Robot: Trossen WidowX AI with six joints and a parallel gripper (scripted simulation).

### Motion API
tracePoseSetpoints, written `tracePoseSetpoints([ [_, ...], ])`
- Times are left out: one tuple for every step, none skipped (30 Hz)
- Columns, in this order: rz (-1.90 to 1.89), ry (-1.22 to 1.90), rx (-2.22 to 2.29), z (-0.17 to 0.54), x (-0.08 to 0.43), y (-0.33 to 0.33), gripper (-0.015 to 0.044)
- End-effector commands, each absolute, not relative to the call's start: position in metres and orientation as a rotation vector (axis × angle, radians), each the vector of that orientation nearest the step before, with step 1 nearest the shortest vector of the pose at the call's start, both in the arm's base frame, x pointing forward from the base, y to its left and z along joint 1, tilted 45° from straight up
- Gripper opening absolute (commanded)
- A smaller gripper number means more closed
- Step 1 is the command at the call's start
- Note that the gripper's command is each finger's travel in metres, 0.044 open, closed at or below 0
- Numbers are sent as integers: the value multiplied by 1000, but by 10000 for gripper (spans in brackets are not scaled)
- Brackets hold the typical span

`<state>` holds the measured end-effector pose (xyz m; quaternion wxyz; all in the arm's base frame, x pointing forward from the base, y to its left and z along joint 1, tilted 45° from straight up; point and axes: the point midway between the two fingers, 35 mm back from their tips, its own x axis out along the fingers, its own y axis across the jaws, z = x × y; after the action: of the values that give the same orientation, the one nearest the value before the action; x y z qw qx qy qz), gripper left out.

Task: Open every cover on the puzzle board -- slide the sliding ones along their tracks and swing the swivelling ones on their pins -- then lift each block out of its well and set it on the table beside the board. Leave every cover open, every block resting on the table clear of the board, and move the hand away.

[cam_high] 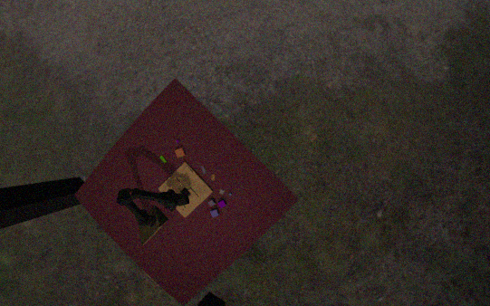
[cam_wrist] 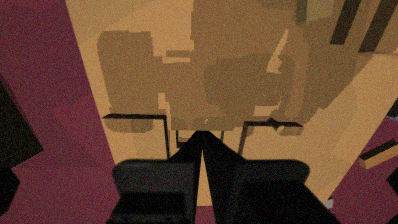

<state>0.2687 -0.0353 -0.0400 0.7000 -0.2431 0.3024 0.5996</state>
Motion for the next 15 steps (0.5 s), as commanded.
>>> tracePoseSetpoints([
  [1330,666,-542,-36,271,-32,0],
  [1330,666,-542,-35,271,-31,0],
  [1330,666,-542,-34,271,-31,0],
  [1330,666,-542,-34,271,-30,0],
  [1330,666,-542,-33,271,-29,0],
  [1330,666,-542,-32,271,-28,0],
  [1331,666,-541,-31,271,-28,0],
  [1331,666,-541,-31,272,-27,0],
  [1331,666,-541,-30,272,-26,0],
  [1331,665,-541,-29,272,-26,0],
  [1331,665,-541,-29,272,-25,0],
  [1331,665,-541,-28,272,-24,0],
  [1331,665,-541,-27,272,-23,0],
  [1331,665,-541,-27,272,-23,0],
  [1331,665,-541,-26,272,-22,0],
])
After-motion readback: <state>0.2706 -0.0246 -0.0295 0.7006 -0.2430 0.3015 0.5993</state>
